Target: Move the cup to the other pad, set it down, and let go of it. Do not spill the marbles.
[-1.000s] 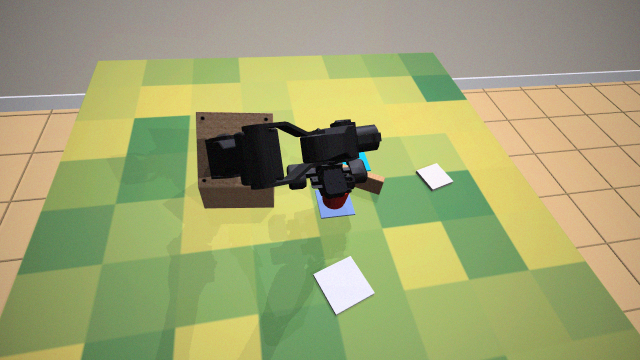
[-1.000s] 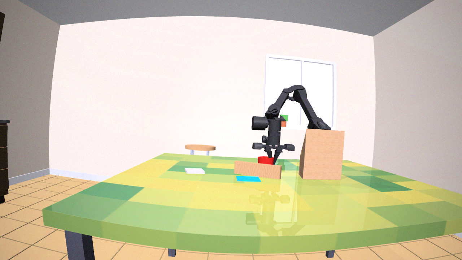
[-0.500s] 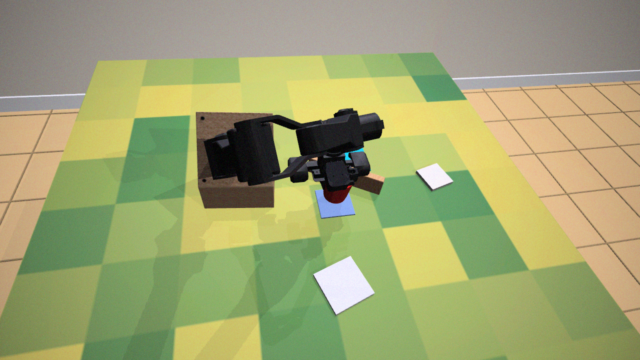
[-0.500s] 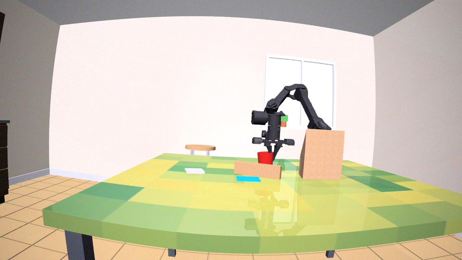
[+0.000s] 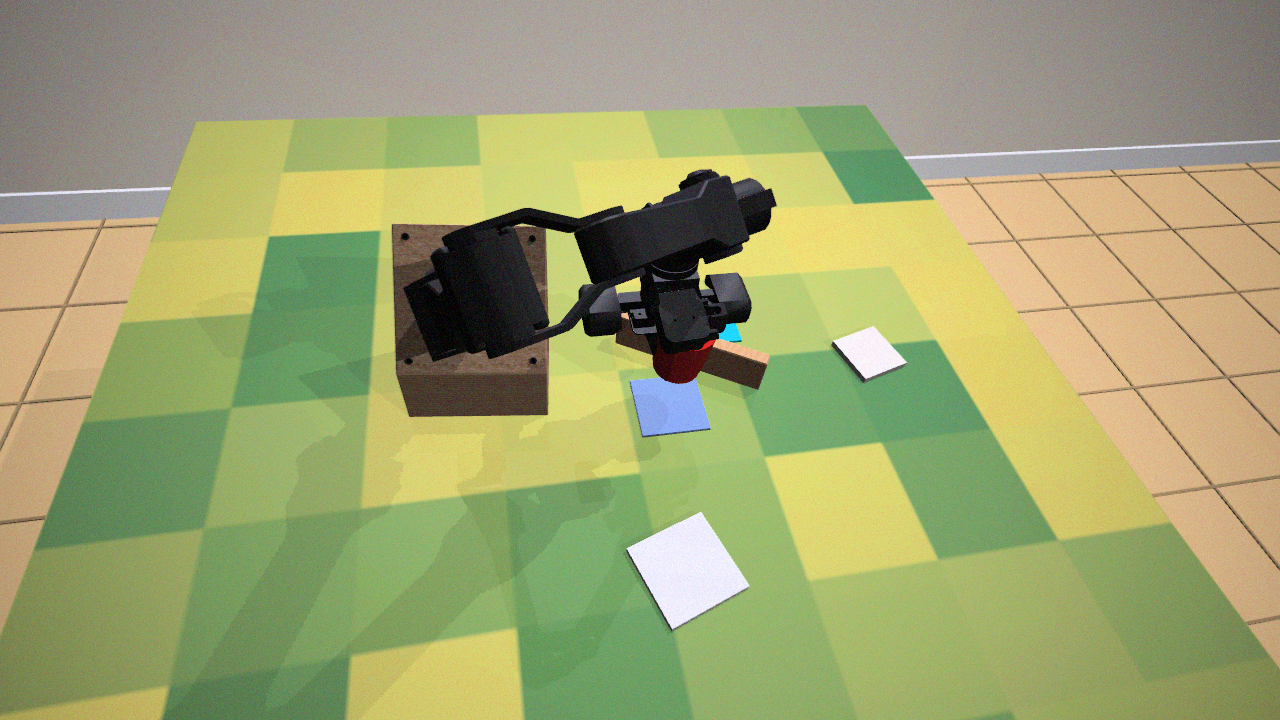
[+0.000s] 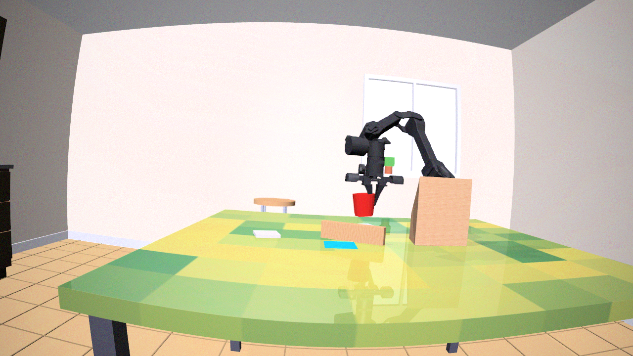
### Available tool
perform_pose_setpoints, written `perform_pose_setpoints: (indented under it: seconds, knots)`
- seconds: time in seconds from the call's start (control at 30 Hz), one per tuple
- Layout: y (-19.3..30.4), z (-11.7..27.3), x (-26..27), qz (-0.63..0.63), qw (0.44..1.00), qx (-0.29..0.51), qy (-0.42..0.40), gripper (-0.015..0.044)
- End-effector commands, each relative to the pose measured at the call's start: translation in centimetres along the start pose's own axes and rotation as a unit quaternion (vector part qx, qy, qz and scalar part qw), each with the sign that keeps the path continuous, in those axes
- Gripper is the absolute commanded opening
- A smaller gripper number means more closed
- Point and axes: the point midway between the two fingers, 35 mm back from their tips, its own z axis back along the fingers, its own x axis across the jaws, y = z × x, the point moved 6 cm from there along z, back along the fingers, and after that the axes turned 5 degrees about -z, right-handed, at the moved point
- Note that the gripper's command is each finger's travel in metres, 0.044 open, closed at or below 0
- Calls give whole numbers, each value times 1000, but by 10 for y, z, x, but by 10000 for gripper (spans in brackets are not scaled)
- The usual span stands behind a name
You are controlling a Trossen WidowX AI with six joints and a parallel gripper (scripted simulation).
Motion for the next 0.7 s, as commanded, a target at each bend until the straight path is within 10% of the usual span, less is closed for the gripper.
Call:
perform_pose_setpoints:
  seconds: [0.0,0.67]
  knots:
    - [0,8,0,-2,1000,1,2,0]
    - [0,6,1,0,1000,-1,0,0]
